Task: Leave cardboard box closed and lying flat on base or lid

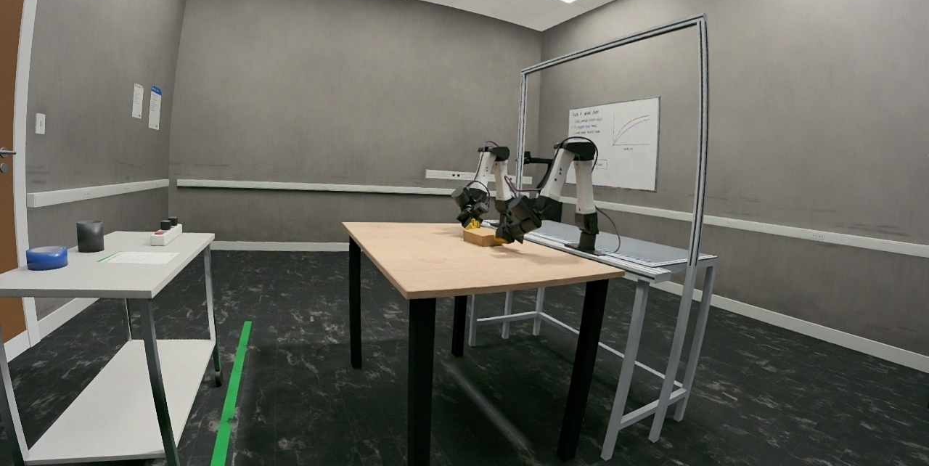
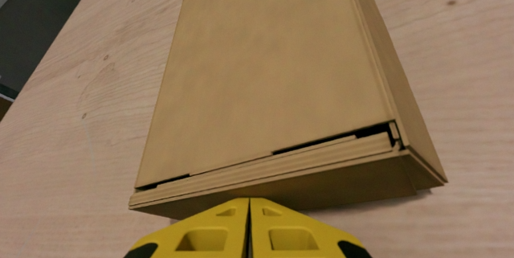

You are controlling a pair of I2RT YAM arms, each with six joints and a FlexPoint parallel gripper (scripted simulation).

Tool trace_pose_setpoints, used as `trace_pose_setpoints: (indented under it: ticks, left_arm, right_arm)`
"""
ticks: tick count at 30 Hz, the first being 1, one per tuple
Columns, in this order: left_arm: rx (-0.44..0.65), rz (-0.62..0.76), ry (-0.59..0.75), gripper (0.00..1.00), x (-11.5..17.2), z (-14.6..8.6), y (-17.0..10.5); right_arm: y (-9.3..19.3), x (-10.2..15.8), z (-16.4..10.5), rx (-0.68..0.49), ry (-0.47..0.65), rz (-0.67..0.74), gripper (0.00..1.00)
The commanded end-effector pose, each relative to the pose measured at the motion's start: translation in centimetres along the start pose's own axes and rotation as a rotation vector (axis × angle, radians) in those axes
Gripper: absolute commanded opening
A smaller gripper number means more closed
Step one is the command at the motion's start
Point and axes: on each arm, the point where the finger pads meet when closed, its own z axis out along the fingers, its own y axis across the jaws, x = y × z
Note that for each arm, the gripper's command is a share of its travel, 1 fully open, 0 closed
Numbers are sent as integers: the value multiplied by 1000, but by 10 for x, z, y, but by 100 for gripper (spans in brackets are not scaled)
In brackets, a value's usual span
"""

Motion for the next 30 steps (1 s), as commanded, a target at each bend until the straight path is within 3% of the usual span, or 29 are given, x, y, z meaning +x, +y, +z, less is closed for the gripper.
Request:
trace_pose_setpoints:
  ticks: [1,30]
  left_arm:
    - [15,22,-45,0,-11,7,-4]
    - [11,26,-47,0,-10,8,-5]
  right_arm:
    - [11,-7,7,-25,-42,0,0]
    - [6,-13,5,-5,-51,-26,0]
